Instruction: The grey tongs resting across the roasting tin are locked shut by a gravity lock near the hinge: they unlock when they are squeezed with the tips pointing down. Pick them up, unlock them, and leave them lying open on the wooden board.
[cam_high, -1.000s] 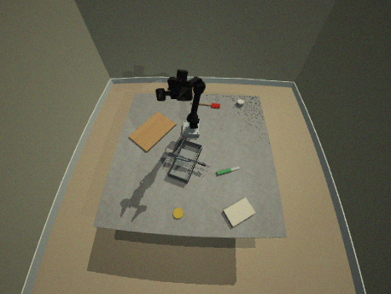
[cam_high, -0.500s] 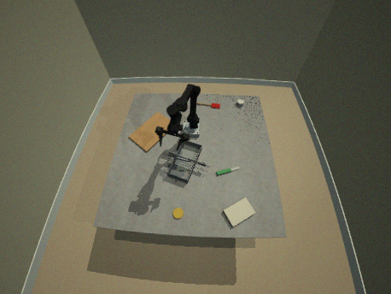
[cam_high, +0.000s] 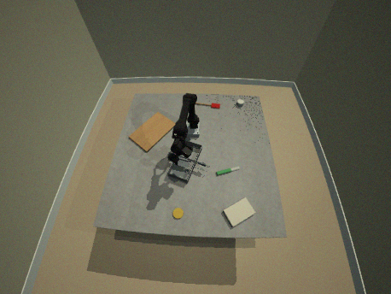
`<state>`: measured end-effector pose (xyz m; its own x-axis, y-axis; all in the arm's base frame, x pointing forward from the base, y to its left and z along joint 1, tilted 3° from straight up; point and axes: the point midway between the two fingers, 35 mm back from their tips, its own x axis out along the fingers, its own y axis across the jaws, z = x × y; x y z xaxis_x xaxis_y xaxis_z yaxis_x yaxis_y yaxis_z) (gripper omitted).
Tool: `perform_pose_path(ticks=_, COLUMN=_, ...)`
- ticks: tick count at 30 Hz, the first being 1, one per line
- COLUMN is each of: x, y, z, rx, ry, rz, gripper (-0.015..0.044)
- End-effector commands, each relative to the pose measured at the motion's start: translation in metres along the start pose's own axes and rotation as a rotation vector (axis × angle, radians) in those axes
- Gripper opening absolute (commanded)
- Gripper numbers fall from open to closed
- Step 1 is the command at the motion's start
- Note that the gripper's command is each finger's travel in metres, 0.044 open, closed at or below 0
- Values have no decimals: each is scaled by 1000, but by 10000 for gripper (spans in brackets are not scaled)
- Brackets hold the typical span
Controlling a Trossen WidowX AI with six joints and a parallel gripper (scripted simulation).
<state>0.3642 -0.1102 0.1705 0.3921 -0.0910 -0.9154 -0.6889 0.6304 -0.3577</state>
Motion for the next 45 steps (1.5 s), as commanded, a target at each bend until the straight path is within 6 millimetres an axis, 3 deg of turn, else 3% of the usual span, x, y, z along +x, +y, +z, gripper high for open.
perform_pose_path(ticks=1, x=37, y=55, z=-14, rx=-309, ry=104, rz=309, gripper=440)
perform_pose_path(ticks=19, x=39, y=61, z=-14, rx=-320, ry=106, rz=321, gripper=440)
perform_pose_path(ticks=45, x=79, y=72, z=-19, rx=-320, ry=106, rz=321, gripper=440)
